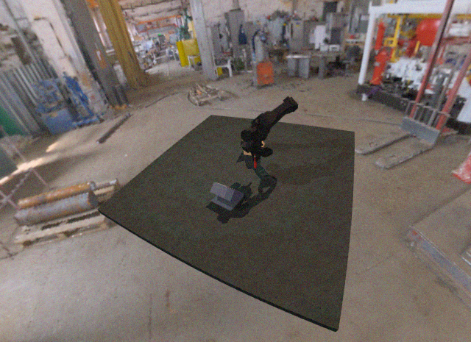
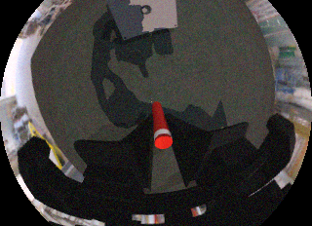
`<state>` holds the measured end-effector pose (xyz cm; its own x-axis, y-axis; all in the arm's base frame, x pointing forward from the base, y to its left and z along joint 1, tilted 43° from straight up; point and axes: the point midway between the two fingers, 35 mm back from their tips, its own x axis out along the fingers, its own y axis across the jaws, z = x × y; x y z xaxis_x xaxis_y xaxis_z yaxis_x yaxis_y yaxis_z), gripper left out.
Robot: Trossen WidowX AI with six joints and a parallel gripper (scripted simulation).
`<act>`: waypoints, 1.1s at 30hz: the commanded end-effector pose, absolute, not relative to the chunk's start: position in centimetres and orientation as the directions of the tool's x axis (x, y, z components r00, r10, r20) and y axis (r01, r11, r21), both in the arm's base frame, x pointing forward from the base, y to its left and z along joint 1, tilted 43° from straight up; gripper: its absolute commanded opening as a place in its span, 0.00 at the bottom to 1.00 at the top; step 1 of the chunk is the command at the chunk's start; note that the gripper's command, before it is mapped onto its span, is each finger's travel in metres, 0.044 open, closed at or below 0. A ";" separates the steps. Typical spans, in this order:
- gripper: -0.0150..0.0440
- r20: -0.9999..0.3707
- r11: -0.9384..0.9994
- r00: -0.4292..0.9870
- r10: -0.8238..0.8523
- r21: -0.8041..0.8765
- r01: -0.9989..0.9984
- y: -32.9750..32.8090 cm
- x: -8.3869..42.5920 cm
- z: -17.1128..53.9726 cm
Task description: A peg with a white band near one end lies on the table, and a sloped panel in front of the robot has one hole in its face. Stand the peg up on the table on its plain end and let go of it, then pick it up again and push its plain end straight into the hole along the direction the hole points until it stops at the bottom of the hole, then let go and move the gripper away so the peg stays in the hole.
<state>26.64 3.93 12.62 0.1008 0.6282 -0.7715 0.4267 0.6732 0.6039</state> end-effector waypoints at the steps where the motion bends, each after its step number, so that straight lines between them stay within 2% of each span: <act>1: 0.25 -0.777 0.670 0.117 0.619 0.599 0.437 3.8 26.7 12.2; 33: 0.25 -0.783 0.612 0.302 0.544 0.617 0.495 2.3 29.1 10.2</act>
